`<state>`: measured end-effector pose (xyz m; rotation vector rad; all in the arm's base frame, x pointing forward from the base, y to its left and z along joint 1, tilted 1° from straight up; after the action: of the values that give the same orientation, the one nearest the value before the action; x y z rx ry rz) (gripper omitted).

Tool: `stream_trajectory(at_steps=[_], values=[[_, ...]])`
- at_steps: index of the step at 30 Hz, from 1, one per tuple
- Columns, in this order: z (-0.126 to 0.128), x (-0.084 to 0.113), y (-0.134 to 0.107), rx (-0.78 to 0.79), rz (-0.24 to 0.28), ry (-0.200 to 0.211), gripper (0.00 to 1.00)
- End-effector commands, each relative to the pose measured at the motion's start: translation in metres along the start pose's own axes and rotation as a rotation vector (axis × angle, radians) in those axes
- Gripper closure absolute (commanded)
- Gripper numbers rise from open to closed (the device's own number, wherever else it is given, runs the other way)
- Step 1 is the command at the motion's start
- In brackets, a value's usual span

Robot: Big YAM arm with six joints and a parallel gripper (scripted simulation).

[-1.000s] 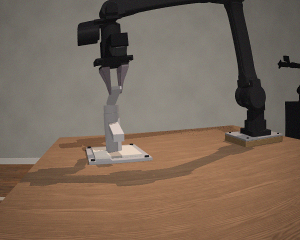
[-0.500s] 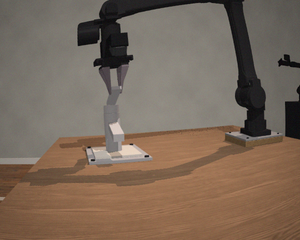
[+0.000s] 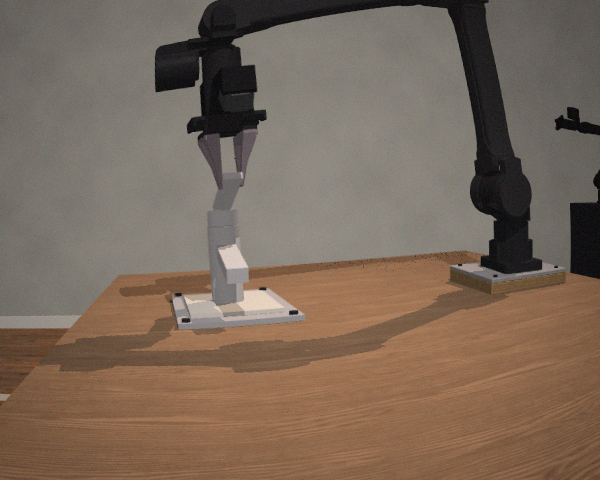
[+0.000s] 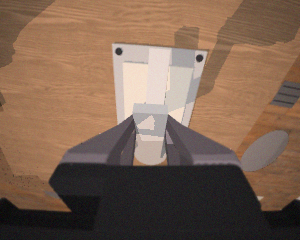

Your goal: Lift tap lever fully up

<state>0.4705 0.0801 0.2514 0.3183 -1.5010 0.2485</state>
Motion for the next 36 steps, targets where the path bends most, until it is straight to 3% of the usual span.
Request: stream_trajectory(at_steps=[1, 35, 36], values=[[0.0049, 0.0642, -0.0291, -0.034, 0.054, -0.111, 1.00], [0.0049, 0.0642, -0.0291, -0.034, 0.054, -0.111, 1.00], [0.0049, 0.0642, -0.0291, -0.034, 0.054, -0.111, 0.40]])
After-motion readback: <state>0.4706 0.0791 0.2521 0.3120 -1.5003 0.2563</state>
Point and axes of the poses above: the point where the finger pads meet when closed, its own x axis back along the fingers, its own z axis across the jaws, y = z × x, the point moved 9 cm from there along x, back along the fingers, and after that the axes turned 9 degrees about x, right-handed, at the moved point
